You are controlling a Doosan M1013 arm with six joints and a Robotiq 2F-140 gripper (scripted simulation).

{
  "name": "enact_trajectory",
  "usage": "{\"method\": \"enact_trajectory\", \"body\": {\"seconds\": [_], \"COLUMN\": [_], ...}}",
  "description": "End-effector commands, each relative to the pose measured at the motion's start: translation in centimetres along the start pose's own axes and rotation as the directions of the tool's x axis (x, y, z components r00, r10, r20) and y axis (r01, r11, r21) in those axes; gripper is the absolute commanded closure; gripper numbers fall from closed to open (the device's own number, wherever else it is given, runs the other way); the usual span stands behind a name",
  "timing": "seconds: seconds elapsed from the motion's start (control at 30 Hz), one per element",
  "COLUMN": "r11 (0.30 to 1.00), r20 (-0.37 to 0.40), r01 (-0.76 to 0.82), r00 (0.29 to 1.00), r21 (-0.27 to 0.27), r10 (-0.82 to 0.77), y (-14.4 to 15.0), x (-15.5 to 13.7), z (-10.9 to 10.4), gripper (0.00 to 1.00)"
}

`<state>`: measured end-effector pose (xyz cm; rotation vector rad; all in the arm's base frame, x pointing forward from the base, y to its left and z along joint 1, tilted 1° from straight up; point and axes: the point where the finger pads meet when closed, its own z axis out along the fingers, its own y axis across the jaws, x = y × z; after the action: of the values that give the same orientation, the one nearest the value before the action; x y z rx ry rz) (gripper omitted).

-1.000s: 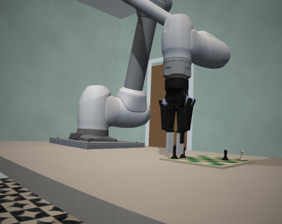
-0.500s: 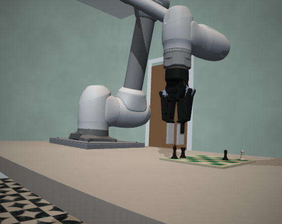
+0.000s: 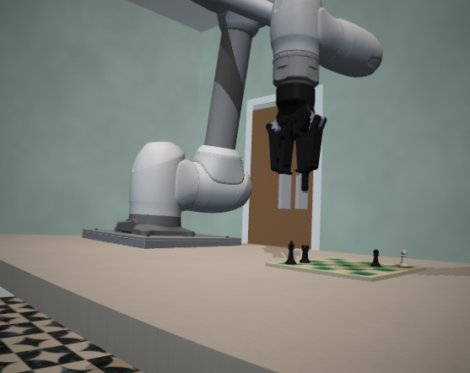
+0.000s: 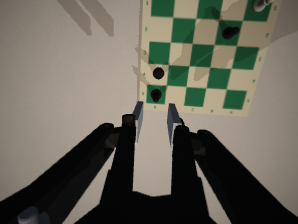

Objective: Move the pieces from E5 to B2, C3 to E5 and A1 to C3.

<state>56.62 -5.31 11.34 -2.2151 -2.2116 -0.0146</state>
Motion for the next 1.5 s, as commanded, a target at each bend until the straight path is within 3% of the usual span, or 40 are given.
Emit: {"method": "enact_trajectory", "body": {"seconds": [0.0,0.03,0.07,0.77,1.03,1.17,1.47], "r11": [1.000,1.000,1.000,1.000,0.983,0.890,0.637], "r20": [0.000,0.000,0.000,0.000,0.000,0.000,-0.012], "r01": [0.000,0.000,0.000,-0.004,-0.183,-0.456,-0.771], "r00": [1.000,1.000,1.000,1.000,0.983,0.890,0.637], "r21": [0.000,0.000,0.000,0.000,0.000,0.000,0.004], "r10": [0.000,0.000,0.000,0.004,0.183,0.456,0.771], "y": [0.0,0.0,0.0,0.0,2.3,5.7,11.4], "x": [0.0,0.0,0.0,0.0,1.6,4.4,10.4], "z": [-0.3,-0.3,-0.3,-0.3,-0.3,-0.2,0.4], "gripper": [0.78,0.78,0.00,0.00,0.00,0.00,0.00]}}
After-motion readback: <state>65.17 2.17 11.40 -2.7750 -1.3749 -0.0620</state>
